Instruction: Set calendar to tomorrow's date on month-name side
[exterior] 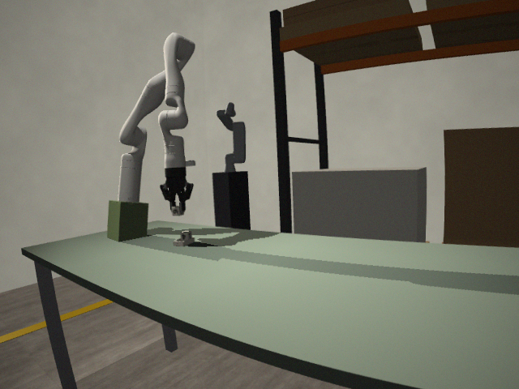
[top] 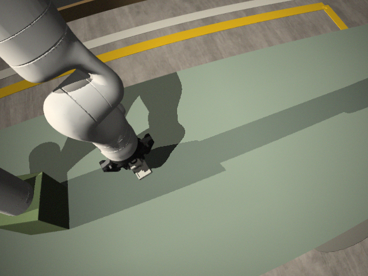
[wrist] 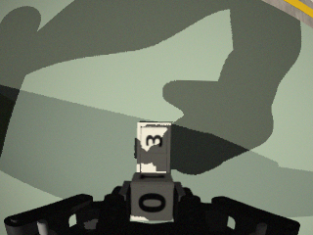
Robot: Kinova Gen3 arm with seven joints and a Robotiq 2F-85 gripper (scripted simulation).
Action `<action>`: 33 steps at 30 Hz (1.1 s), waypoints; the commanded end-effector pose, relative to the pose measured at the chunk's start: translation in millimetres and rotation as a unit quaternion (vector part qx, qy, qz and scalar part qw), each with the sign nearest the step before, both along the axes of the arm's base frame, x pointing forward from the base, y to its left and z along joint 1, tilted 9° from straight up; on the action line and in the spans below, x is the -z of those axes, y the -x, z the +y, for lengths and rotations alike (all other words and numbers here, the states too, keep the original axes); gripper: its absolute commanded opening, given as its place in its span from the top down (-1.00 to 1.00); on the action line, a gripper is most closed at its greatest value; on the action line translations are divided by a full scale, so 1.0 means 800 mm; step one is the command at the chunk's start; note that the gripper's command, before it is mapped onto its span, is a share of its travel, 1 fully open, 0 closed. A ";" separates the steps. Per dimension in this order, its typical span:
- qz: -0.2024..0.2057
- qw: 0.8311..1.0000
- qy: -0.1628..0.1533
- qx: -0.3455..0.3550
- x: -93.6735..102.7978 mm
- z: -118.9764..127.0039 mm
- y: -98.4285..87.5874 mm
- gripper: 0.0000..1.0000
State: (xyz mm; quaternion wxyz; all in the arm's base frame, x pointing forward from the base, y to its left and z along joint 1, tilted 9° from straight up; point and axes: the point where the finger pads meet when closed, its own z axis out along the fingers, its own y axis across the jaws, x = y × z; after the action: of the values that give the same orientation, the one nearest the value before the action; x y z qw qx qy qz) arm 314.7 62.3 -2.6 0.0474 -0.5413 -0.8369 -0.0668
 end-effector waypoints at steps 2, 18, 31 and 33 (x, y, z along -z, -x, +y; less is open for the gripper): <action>-0.001 1.000 0.001 0.003 0.001 0.002 -0.001 0.43; -0.001 1.000 0.000 0.003 0.044 0.010 -0.002 0.43; -0.002 1.000 0.000 0.003 0.078 0.016 -0.002 0.43; -0.002 1.000 0.000 0.003 0.078 0.016 -0.002 0.43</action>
State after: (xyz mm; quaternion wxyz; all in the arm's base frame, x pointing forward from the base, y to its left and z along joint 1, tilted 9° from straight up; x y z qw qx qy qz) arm 316.3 78.4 -61.3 0.0453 -0.5420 -0.8363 -0.0691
